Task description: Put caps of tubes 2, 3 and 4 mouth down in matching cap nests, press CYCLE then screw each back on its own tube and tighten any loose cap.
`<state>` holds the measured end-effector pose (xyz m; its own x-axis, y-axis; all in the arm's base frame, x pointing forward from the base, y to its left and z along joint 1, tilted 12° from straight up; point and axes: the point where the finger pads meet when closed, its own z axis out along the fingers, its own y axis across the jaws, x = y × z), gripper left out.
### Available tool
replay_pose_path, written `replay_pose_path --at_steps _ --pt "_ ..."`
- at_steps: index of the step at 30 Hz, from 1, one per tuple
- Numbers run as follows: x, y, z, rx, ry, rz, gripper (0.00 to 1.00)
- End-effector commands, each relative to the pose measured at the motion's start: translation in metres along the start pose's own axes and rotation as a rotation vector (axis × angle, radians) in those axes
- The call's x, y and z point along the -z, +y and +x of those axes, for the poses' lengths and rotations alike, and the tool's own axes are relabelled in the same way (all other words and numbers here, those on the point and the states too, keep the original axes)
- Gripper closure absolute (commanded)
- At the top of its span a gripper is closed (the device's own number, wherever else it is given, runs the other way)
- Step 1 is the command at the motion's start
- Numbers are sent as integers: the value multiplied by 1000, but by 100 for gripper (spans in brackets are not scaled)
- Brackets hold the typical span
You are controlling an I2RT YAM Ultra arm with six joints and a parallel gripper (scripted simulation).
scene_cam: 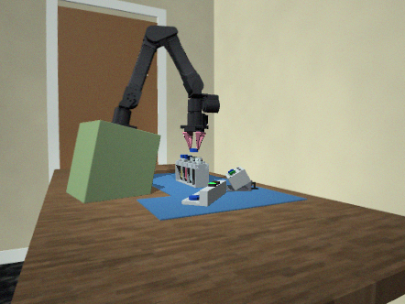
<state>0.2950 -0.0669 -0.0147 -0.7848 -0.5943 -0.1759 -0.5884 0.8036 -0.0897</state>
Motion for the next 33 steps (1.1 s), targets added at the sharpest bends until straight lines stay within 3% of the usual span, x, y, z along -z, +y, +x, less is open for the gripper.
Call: replay_pose_path --at_steps 1,3,7,33 --pt "6 3 -24 -64 -14 23 100" --pt "6 10 -39 -64 -15 23 100" --pt "6 16 -49 -64 -15 22 100" --pt "6 19 -50 -64 -15 22 100"
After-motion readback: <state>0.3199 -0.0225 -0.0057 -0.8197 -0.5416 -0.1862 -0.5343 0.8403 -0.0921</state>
